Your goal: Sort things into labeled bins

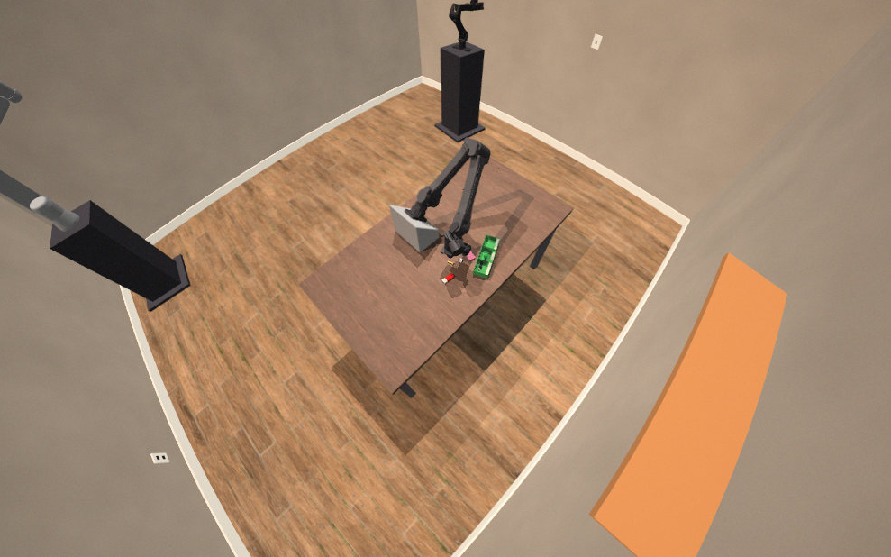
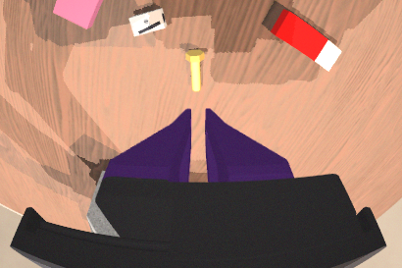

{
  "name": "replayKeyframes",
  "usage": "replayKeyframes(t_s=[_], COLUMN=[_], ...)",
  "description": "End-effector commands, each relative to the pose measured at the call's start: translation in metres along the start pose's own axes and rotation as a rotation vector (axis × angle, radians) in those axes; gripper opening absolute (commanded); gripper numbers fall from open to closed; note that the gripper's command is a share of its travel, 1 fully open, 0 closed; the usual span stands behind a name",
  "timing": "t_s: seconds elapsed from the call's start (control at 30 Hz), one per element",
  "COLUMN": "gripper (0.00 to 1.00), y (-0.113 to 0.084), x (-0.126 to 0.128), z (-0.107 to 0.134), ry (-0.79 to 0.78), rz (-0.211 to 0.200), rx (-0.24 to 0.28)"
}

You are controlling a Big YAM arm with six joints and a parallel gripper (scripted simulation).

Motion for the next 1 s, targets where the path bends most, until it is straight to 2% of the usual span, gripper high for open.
replayKeyframes(t_s=[0.0,0.03,0.37,0.4,0.53,0.57,0.6,0.83,0.87,0.9,0.97], gripper=[0.09,0.09,0.09,0.28,0.28,0.28,0.28,0.28,0.28,0.28,0.28], y=[-0.001,-0.005,-0.005,-0.005,-0.005,-0.001,-0.005,-0.004,0.0,-0.023,-0.029], x=[0.004,-0.003,-0.002,-0.002,-0.002,0.004,-0.002,-0.002,0.004,-0.006,-0.006], z=[-0.005,-0.007,-0.007,-0.007,-0.007,-0.005,-0.007,-0.007,-0.006,-0.014,-0.014], ry=[-0.049,-0.021,-0.021,-0.021,-0.021,-0.044,-0.021,-0.021,-0.039,-0.034,-0.035], rz=[0.013,0.015,0.015,0.015,0.015,0.013,0.015,0.015,0.011,0.035,0.035], rx=[-0.008,-0.016,-0.015,-0.015,-0.015,-0.008,-0.015,-0.015,-0.008,-0.033,-0.034])
Point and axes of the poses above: the point where the finger pads meet when closed, its own y axis out along the fingers, its own x axis across the jaws, z = x × y, the point moved 9 cm from there along -y, back along the fingers, and after that the axes turned 8 degrees about -y, right-handed, at the moved point
